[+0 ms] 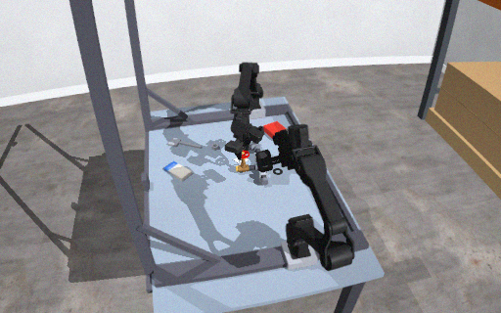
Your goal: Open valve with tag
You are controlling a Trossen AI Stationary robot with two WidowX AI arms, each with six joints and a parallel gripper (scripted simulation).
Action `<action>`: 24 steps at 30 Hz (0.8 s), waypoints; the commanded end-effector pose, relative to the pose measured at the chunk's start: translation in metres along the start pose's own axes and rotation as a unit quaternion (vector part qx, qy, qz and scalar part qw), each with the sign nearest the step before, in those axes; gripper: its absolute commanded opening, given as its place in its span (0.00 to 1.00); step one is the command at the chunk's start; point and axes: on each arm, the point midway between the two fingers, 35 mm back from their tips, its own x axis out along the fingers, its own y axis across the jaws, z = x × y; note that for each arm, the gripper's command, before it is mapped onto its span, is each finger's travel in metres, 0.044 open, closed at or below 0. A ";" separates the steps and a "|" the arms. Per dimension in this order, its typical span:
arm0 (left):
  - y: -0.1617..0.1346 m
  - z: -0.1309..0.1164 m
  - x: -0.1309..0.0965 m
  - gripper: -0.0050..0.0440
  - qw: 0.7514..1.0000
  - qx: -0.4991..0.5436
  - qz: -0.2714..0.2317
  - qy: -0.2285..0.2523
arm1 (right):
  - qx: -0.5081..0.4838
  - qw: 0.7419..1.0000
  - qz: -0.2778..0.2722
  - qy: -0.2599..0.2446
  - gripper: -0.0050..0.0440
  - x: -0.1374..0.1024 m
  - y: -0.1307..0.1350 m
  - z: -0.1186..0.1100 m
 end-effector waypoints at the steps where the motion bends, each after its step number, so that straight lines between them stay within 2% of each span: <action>1: 0.000 0.000 -0.018 0.54 0.997 -0.081 -0.015 -0.004 | -0.001 1.000 -0.001 -0.008 0.92 -0.003 0.000 0.005; 9: 0.000 0.000 -0.017 0.54 0.980 -0.198 -0.015 -0.001 | -0.001 1.000 -0.001 -0.008 0.92 -0.003 0.000 0.005; 11: 0.000 0.000 -0.017 0.54 0.980 -0.198 -0.015 -0.001 | -0.001 1.000 -0.001 -0.008 0.92 -0.003 0.000 0.005; 24: -0.003 0.000 -0.014 0.54 0.921 -0.390 -0.015 0.002 | -0.001 1.000 -0.001 -0.008 0.92 -0.003 0.000 0.005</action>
